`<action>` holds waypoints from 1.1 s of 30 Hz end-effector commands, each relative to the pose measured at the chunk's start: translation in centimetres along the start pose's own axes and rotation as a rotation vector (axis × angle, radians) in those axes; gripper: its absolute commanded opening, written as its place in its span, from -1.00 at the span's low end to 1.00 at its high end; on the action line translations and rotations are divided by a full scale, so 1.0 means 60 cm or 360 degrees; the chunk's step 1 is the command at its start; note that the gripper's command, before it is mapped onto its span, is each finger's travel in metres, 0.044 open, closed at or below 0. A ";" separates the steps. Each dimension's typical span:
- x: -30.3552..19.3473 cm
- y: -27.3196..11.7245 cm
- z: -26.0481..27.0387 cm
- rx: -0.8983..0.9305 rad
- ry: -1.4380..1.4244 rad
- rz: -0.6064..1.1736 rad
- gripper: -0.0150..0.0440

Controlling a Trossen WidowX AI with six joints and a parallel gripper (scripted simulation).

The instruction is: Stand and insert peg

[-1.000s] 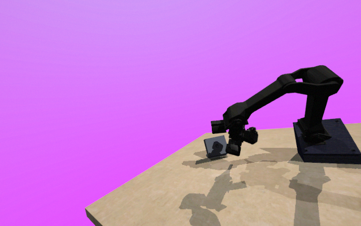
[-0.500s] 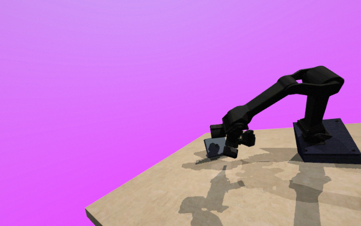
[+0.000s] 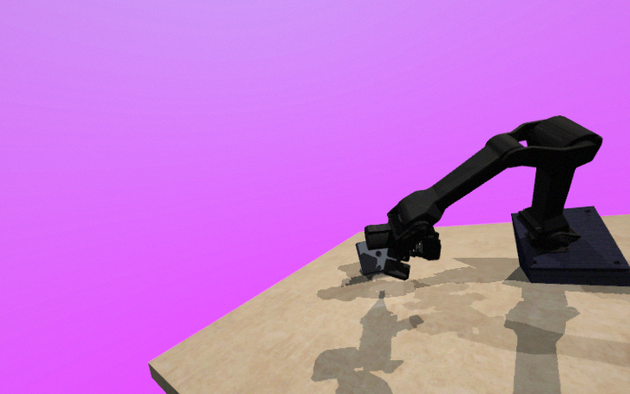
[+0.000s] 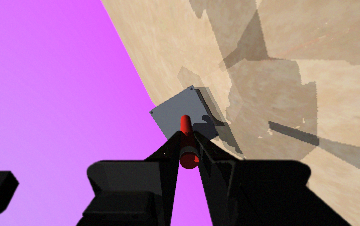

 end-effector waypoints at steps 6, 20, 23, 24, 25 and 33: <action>-0.009 -0.003 -0.011 0.0042 0.0012 0.0105 -0.49; -0.023 0.037 -0.017 0.0061 0.0013 0.0169 -0.49; -0.026 0.046 -0.018 0.0066 0.0014 0.0183 -0.49; -0.027 0.048 -0.018 0.0068 0.0014 0.0188 -0.49; -0.028 0.051 -0.018 0.0070 0.0014 0.0192 -0.49; -0.031 0.071 -0.020 0.0081 0.0017 0.0223 -0.49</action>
Point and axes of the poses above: the point midway between the two fingers, 35 mm back from their tips, its own y axis out along the fingers, its own z axis across the jaws, x = y × z, the point moved 6 cm from there along -y, back along the fingers, and after that the axes turned 3 degrees about y, right-handed, at the moved point
